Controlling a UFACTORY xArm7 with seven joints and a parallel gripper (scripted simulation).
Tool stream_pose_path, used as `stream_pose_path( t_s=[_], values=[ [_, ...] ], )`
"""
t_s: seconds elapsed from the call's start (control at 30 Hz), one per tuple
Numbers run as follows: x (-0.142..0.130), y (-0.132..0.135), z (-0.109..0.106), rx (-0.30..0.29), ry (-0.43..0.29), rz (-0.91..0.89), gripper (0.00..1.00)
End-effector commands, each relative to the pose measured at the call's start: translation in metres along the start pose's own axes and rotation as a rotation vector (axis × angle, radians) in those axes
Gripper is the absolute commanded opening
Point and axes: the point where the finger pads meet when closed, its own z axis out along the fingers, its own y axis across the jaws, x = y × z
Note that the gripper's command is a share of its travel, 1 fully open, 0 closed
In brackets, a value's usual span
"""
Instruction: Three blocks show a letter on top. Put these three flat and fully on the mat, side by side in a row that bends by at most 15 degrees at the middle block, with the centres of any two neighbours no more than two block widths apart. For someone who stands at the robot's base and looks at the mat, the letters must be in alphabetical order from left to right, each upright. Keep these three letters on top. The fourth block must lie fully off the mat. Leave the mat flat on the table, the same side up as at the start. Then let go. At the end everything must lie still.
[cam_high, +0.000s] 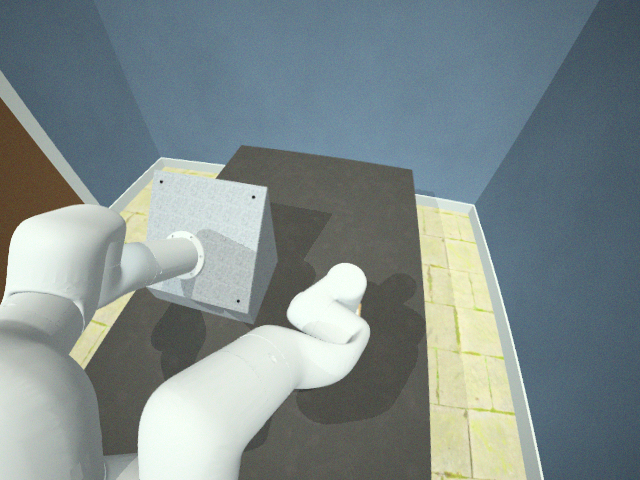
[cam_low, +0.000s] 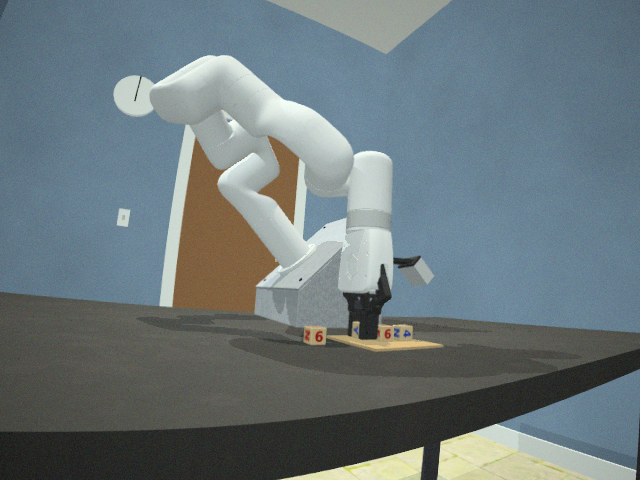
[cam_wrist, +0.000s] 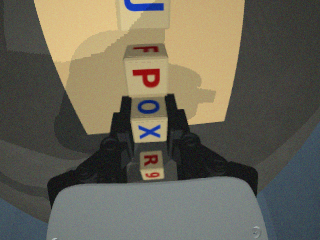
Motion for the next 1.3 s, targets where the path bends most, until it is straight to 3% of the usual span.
stream_pose_path(
  t_s=[0.0,1.27],
  values=[
    [0.0013,0.0012,-0.0018,-0.004,0.002,-0.001,0.21],
    [0.0013,0.0012,0.0016,-0.004,0.002,-0.001,0.21]
  ],
)
